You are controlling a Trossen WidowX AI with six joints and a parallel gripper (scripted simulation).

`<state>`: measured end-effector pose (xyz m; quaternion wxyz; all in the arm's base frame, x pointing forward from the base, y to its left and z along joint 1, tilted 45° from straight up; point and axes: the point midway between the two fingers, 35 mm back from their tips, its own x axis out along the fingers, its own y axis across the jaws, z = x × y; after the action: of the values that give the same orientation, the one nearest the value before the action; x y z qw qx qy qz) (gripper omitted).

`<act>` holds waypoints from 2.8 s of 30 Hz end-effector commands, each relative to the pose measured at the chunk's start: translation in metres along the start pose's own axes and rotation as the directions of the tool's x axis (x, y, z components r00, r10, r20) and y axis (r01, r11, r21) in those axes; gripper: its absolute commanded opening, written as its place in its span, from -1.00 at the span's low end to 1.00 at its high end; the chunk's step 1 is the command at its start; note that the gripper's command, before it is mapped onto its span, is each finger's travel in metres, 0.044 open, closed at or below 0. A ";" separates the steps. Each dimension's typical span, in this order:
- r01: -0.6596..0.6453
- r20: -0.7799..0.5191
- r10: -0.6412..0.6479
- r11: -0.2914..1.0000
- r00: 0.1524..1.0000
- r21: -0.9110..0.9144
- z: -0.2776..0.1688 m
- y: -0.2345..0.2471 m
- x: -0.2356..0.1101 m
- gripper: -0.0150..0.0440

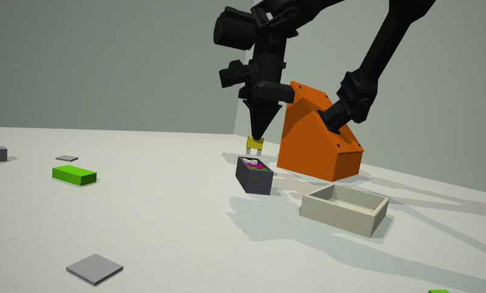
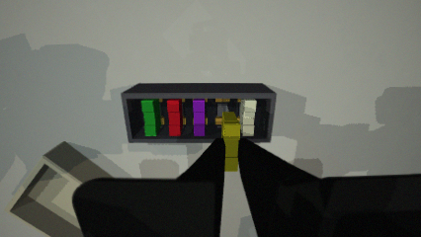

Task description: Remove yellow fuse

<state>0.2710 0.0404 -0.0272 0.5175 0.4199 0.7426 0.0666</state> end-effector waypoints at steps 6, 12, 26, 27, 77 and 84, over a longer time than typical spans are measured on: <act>0.003 0.002 -0.003 1.000 1.000 -0.004 0.000 0.000 -0.013 -0.49; 0.014 0.011 -0.014 1.000 1.000 -0.002 -0.010 0.029 -0.014 -0.49; 0.014 0.018 -0.014 1.000 1.000 -0.002 -0.067 0.112 -0.014 -0.49; 0.013 0.017 -0.013 1.000 1.000 -0.002 -0.072 0.117 -0.014 -0.49; -0.007 -0.008 0.007 1.000 1.000 -0.009 -0.125 0.158 0.023 0.31; -0.004 -0.004 0.004 1.000 1.000 -0.005 -0.124 0.157 -0.011 0.63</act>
<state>0.2524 0.1908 0.1036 0.5132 0.4164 0.7474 0.0687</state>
